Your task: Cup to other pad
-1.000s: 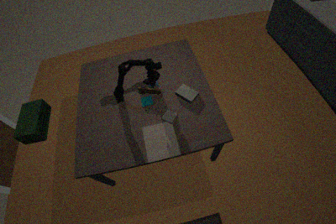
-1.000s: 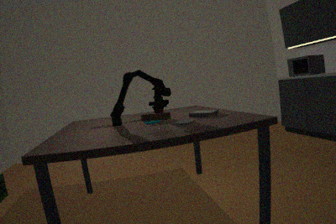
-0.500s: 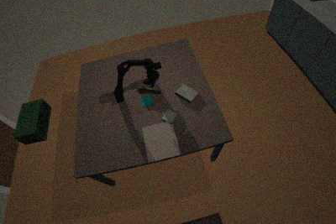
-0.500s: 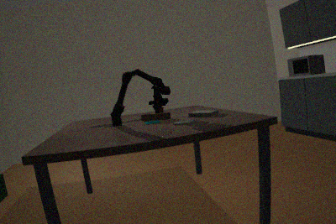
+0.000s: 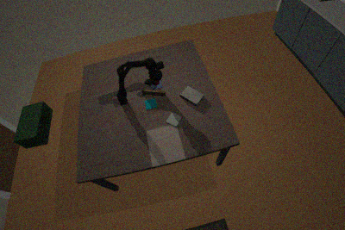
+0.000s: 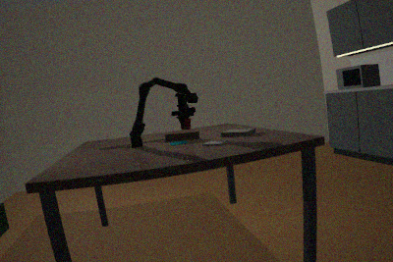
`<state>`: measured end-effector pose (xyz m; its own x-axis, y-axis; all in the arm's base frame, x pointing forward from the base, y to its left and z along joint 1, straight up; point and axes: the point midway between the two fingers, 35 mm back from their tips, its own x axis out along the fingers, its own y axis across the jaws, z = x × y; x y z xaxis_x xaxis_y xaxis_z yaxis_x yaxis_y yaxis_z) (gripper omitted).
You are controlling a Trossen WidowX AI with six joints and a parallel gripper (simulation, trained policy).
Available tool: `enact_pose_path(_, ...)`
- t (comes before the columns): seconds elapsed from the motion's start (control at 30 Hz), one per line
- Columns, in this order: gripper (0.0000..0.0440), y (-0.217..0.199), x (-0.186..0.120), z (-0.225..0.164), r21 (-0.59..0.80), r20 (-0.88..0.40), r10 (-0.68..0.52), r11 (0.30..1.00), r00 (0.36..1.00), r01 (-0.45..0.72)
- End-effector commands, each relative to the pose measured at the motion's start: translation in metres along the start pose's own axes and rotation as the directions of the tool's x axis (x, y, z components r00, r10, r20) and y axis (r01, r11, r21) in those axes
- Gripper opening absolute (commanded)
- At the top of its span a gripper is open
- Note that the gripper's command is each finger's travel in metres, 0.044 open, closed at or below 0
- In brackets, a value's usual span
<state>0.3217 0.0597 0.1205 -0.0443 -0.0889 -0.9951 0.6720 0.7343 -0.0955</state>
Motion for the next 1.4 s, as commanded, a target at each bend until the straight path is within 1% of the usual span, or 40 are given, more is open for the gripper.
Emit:
enact_pose_path(0.0, 0.0008, -0.005, -0.011, 0.003, 0.035, 0.002, 0.020, 0.999, 1.000, -0.020)
enact_pose_path(0.27, 0.0000, -0.018, -0.029, 0.018, 0.107, 0.029, 0.055, 0.993, 0.998, -0.058)
enact_pose_path(0.6, 0.0000, -0.039, -0.039, 0.040, 0.186, 0.071, 0.087, 0.978, 0.994, -0.099)
enact_pose_path(0.97, 0.0000, -0.067, -0.041, 0.060, 0.257, 0.111, 0.103, 0.958, 0.988, -0.129)
enact_pose_path(1.37, 0.0000, -0.097, -0.033, 0.075, 0.326, 0.141, 0.103, 0.934, 0.985, -0.144)
